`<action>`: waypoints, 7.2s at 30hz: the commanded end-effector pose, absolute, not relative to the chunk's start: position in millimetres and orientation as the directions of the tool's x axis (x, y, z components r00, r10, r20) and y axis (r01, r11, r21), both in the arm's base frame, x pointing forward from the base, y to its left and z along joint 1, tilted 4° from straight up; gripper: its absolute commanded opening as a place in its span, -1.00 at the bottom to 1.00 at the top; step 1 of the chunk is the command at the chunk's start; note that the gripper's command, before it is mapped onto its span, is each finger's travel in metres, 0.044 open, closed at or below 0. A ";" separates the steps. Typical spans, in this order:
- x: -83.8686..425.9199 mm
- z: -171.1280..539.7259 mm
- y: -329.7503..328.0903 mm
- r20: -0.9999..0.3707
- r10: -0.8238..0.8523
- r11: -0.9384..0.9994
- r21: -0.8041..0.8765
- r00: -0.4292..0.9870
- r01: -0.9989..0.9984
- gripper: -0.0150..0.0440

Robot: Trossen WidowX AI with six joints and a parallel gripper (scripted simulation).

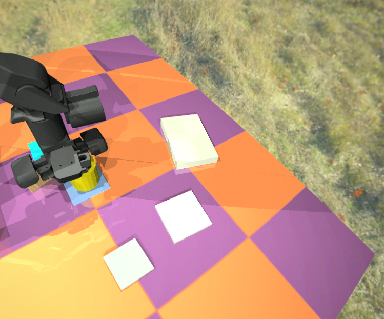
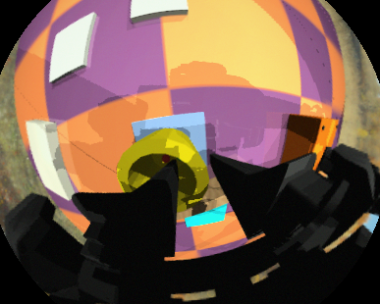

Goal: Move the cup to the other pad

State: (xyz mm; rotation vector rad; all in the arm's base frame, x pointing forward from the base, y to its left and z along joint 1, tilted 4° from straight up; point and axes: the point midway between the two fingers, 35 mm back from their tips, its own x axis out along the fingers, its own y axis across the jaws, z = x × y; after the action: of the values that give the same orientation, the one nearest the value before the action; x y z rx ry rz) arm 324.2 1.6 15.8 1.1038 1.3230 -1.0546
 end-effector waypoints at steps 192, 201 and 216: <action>249.3 37.1 149.4 -0.998 0.061 0.175 -0.014 -0.025 0.985 -0.49; 247.6 24.4 150.3 -0.998 0.061 0.175 -0.014 -0.025 0.985 -0.49; 248.7 26.4 150.1 -0.998 0.060 0.181 -0.005 -0.017 0.983 -0.49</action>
State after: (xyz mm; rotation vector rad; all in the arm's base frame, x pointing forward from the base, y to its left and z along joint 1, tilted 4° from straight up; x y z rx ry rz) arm 248.5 150.0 26.1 1.1117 1.3432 -1.0528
